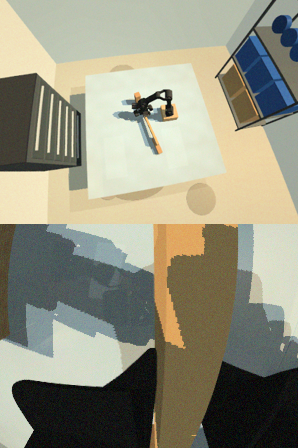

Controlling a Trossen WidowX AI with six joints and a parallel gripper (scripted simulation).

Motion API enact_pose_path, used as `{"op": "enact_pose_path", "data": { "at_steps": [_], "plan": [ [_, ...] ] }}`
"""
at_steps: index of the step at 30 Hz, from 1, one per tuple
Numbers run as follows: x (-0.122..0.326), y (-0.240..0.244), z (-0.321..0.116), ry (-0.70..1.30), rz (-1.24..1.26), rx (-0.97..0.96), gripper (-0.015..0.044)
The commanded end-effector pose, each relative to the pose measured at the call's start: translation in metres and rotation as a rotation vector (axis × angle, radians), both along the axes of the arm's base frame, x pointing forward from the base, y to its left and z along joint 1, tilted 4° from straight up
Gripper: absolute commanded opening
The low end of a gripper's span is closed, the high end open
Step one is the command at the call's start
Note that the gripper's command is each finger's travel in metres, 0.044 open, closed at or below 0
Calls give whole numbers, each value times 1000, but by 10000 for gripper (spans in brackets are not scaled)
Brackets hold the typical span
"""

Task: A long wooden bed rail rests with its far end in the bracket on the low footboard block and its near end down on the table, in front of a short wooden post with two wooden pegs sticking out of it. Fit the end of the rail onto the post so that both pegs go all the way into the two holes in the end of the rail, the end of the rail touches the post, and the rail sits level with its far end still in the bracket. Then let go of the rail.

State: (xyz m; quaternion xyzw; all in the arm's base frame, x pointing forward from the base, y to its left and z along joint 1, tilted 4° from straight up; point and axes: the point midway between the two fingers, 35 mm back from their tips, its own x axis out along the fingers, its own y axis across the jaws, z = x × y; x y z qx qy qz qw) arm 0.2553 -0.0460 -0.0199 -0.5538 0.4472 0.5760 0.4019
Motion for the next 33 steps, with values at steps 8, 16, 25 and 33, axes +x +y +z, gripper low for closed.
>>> {"op": "enact_pose_path", "data": {
  "at_steps": [8, 16, 25, 33],
  "plan": [
    [3, 1, 11, -18, -3, 3, 0],
    [3, 1, 15, -18, -3, 3, 0],
    [4, 1, 19, -18, -3, 3, 0],
    [4, 1, 24, -18, -3, 3, 0]
  ]
}}
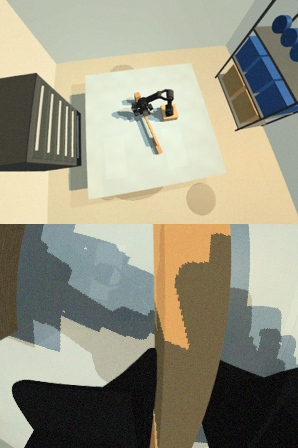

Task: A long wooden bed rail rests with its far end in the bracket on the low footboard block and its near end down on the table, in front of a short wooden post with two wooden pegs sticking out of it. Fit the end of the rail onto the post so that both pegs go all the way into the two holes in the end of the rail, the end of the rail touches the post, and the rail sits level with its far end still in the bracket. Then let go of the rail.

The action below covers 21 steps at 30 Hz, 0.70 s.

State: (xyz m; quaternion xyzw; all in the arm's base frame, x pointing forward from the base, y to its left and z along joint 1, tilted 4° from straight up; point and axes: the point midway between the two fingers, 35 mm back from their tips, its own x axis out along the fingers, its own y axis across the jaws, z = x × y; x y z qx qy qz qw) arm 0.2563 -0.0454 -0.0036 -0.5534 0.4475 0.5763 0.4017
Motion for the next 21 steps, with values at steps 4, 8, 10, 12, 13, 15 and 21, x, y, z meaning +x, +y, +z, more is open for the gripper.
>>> {"op": "enact_pose_path", "data": {
  "at_steps": [4, 8, 10, 12, 13, 15, 21],
  "plan": [
    [3, 1, 9, -19, -3, 3, 0],
    [3, 1, 11, -19, -3, 3, 0],
    [3, 1, 12, -19, -3, 3, 0],
    [3, 1, 13, -19, -3, 3, 0],
    [3, 1, 14, -19, -3, 3, 0],
    [3, 1, 15, -19, -3, 3, 0],
    [3, 1, 15, -19, -3, 3, 0]
  ]
}}
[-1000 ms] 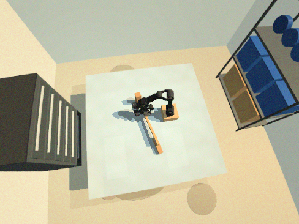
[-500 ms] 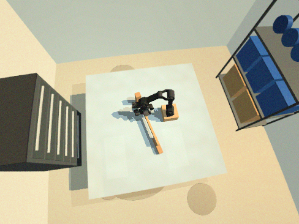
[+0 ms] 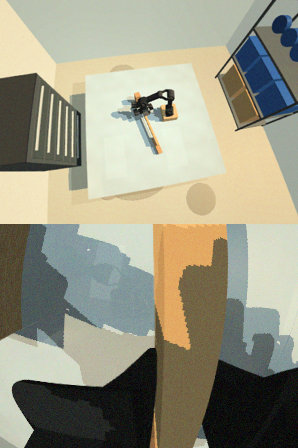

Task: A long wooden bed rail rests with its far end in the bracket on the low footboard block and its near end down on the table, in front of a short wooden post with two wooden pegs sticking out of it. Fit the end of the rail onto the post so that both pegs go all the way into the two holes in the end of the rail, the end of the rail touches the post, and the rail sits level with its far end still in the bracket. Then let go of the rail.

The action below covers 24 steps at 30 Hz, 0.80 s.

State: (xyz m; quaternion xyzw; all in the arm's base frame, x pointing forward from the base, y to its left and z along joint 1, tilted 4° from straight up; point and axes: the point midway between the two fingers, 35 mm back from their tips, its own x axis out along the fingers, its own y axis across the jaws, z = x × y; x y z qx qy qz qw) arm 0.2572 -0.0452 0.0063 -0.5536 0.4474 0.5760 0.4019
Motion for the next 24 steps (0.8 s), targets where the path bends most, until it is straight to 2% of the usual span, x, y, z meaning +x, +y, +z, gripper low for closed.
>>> {"op": "enact_pose_path", "data": {
  "at_steps": [1, 24],
  "plan": [
    [3, 1, 5, -18, -3, 4, 0],
    [1, 0, 1, -18, -3, 4, 0]
  ]
}}
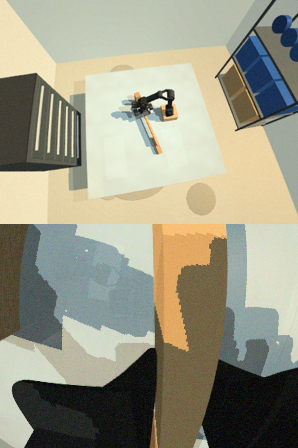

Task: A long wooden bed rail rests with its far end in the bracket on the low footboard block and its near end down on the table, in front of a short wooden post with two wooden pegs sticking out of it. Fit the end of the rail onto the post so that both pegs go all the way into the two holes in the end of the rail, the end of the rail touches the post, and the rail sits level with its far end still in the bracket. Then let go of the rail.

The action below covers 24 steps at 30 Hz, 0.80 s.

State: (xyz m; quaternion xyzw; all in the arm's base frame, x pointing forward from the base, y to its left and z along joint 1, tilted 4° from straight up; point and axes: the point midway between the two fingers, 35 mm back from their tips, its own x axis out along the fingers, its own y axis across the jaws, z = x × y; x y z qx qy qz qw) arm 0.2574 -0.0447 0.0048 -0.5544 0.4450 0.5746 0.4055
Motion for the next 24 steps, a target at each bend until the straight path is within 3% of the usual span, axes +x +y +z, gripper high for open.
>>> {"op": "enact_pose_path", "data": {
  "at_steps": [1, 24],
  "plan": [
    [1, 0, 3, -10, -1, -1, 0],
    [1, -2, 3, -10, -1, -2, 0]
  ]
}}
